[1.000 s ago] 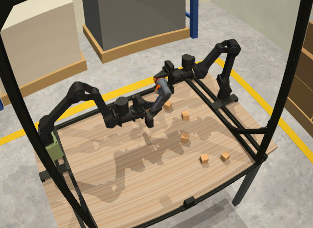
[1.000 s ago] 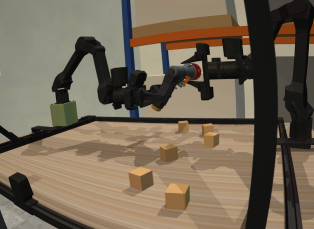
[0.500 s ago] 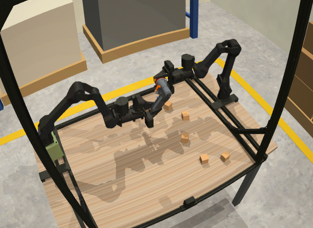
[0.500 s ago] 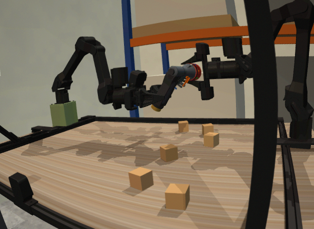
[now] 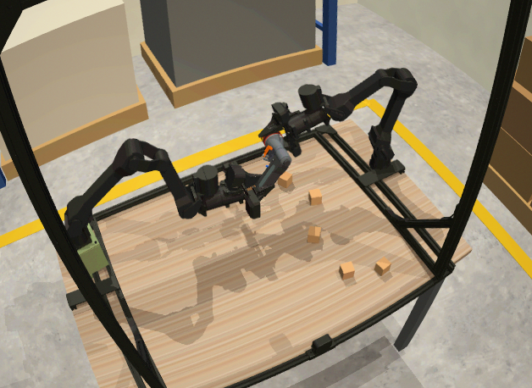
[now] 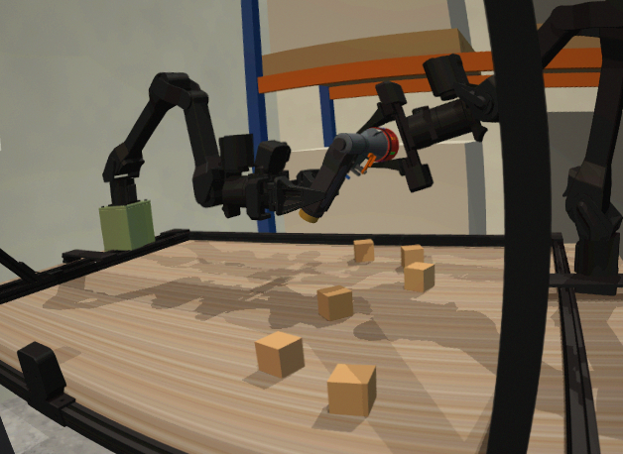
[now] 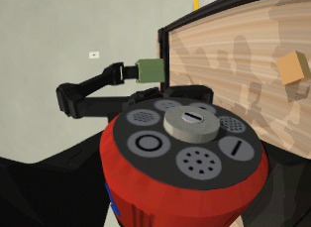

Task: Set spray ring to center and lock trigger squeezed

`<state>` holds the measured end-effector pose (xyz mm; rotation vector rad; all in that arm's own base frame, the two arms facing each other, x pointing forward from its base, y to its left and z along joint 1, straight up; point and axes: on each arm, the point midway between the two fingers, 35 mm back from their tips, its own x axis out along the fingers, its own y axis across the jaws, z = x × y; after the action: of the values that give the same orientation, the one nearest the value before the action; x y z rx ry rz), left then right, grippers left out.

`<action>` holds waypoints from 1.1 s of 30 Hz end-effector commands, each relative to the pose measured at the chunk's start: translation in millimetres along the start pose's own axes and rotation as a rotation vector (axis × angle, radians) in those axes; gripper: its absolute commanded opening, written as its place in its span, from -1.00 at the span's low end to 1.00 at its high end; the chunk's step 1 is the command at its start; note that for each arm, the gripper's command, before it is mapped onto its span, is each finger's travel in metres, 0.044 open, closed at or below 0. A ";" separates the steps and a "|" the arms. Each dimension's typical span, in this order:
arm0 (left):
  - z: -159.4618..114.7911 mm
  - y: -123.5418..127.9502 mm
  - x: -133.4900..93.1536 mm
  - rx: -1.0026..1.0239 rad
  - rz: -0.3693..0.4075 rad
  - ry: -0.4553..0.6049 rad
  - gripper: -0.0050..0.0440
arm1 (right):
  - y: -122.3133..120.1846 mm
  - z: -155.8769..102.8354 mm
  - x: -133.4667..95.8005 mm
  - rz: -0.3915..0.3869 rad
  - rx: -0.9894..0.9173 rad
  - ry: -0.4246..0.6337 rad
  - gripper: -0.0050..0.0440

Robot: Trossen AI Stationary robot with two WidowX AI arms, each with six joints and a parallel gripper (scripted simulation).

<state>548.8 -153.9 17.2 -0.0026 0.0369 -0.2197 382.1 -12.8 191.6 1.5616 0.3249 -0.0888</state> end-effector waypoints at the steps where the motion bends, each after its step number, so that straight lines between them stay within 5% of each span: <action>1: 12.9 0.0 2.7 0.007 -0.001 -0.036 -0.80 | 0.6 -0.1 0.2 -0.058 0.003 0.003 -0.80; 33: 12.9 0.0 2.7 0.007 -0.001 -0.036 -0.80 | -0.2 -1.4 -0.1 -0.578 0.051 0.029 -0.80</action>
<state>548.4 -154.7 17.4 -0.0029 0.0358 -0.2260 381.2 -11.4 192.1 1.4887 0.7700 -0.5051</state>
